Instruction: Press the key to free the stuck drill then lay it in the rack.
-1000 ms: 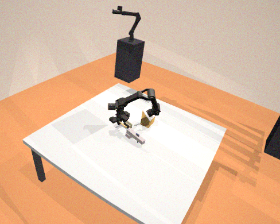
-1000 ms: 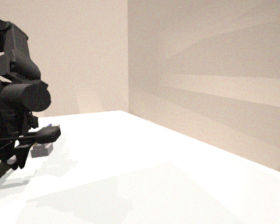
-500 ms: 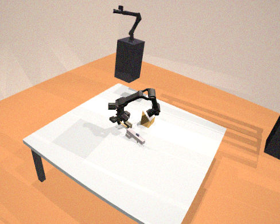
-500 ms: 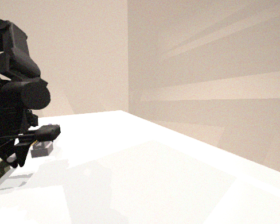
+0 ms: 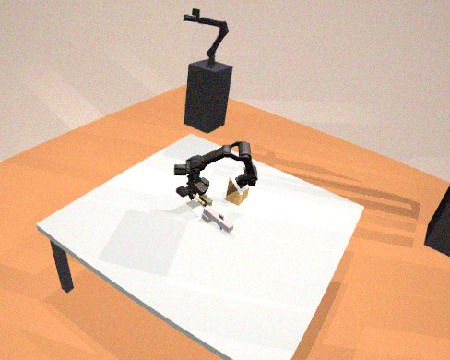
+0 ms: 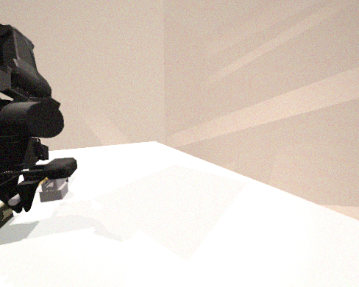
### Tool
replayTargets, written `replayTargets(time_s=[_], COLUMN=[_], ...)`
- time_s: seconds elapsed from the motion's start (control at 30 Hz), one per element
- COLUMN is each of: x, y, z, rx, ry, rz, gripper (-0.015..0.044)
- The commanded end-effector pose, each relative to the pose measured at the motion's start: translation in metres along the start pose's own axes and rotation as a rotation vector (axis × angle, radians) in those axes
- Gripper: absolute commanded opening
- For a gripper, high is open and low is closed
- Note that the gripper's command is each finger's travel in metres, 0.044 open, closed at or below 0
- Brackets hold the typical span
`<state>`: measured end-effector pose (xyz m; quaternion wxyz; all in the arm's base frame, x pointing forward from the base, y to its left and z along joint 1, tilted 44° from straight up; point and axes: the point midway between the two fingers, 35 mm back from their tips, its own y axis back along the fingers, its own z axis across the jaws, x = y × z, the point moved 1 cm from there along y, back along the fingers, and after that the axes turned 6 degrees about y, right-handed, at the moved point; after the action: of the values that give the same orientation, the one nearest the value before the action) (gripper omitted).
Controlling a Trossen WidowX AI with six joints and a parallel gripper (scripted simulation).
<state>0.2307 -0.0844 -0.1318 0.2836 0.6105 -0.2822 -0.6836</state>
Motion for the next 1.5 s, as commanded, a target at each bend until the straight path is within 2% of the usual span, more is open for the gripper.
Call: replayTargets(time_s=[0.0, 1.47], x=[0.0009, -0.0002], y=[0.0032, 0.0132], z=[0.0000, 0.0018], rx=[0.003, 0.003], ry=[0.004, 0.004], rz=[0.006, 0.006], gripper=[0.0000, 0.0000])
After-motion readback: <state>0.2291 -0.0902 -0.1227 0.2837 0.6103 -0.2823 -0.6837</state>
